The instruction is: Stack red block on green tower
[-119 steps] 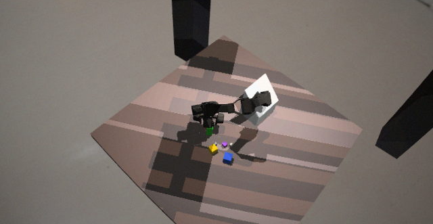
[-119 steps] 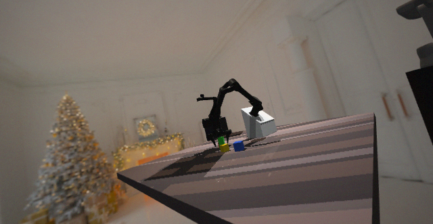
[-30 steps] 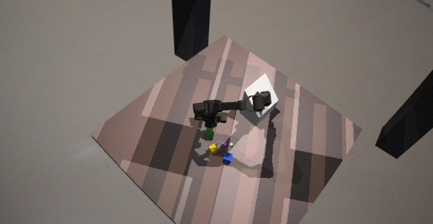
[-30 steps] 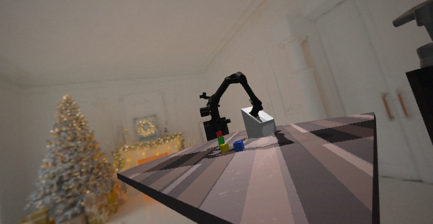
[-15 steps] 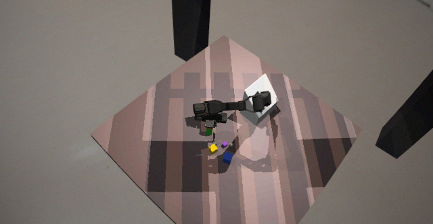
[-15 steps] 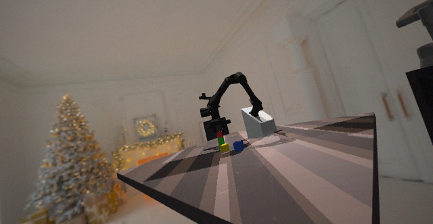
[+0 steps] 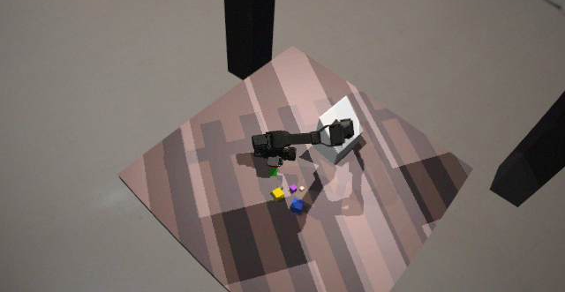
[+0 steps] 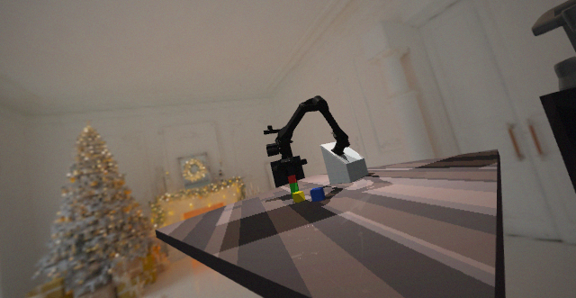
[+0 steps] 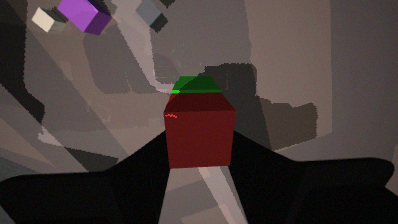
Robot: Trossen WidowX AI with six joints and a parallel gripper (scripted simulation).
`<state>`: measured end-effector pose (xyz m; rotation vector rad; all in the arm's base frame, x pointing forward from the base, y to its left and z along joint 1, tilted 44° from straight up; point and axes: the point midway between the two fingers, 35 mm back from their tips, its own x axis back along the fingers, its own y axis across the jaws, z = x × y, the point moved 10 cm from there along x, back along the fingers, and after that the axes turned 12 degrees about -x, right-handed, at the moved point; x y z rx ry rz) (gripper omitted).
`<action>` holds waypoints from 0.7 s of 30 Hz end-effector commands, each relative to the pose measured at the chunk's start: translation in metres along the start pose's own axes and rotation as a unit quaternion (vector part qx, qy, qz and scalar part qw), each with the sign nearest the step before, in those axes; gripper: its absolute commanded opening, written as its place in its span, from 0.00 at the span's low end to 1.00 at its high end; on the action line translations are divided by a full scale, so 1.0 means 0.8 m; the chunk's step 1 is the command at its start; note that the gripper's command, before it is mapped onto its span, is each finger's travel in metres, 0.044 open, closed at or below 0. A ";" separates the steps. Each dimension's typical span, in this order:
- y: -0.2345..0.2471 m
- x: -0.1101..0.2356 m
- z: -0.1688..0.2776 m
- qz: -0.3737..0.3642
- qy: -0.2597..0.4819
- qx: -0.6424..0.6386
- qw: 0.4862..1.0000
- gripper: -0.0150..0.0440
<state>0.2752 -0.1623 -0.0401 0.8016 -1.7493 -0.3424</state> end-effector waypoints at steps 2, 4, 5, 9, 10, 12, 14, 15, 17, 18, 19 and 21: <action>0.000 0.000 0.000 0.000 0.000 0.000 1.000 0.34; 0.000 0.000 0.000 0.000 0.000 0.000 1.000 0.43; 0.000 0.000 0.000 0.000 0.000 0.000 1.000 0.48; 0.000 0.000 0.000 0.000 0.000 0.000 1.000 0.65; 0.000 0.000 0.000 0.000 0.000 0.000 1.000 0.70; 0.000 0.000 0.000 0.000 0.000 0.000 1.000 0.79; 0.000 0.000 0.000 0.000 0.000 0.000 1.000 0.88; 0.000 0.000 0.000 0.000 0.000 0.000 1.000 0.92; 0.000 0.000 0.000 0.000 0.000 0.000 1.000 1.00; 0.000 0.000 0.000 0.000 0.000 0.000 1.000 1.00; 0.000 0.000 0.000 0.000 0.000 0.000 1.000 1.00; 0.000 0.000 0.000 0.000 0.000 0.000 1.000 1.00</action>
